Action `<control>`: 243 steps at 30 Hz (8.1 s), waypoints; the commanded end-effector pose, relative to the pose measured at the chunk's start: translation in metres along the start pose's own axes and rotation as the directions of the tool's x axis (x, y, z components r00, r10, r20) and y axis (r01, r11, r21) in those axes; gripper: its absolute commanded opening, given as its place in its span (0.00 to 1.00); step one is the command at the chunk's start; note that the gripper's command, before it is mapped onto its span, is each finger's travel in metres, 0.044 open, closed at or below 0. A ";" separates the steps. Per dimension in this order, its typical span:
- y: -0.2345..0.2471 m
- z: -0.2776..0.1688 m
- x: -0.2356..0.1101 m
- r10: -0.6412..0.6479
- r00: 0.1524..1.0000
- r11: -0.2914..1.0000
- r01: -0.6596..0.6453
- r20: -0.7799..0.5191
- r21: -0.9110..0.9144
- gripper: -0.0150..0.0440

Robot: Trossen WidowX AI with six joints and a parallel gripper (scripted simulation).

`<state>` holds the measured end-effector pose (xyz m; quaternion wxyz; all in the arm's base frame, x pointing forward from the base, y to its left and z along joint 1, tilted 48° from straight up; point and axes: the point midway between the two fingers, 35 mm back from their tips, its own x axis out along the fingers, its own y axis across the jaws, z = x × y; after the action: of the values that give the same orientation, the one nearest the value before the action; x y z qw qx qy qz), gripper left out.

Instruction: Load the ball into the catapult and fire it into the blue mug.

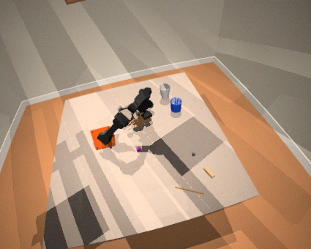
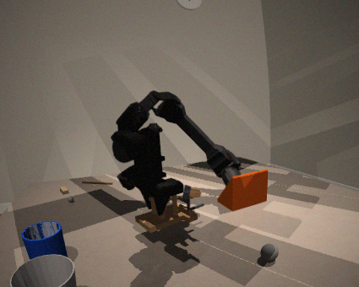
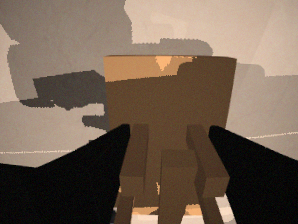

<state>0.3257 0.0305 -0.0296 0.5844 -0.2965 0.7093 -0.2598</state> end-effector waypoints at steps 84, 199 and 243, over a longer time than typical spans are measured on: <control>-0.003 0.000 -0.002 -0.001 1.000 1.000 0.001 0.012 0.012 1.00; -0.003 0.004 0.008 0.006 1.000 1.000 -0.006 0.006 0.019 1.00; -0.004 0.000 0.021 -0.001 1.000 1.000 0.001 0.012 0.012 1.00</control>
<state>0.3233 0.0176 -0.0373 0.5917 -0.2912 0.7042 -0.2630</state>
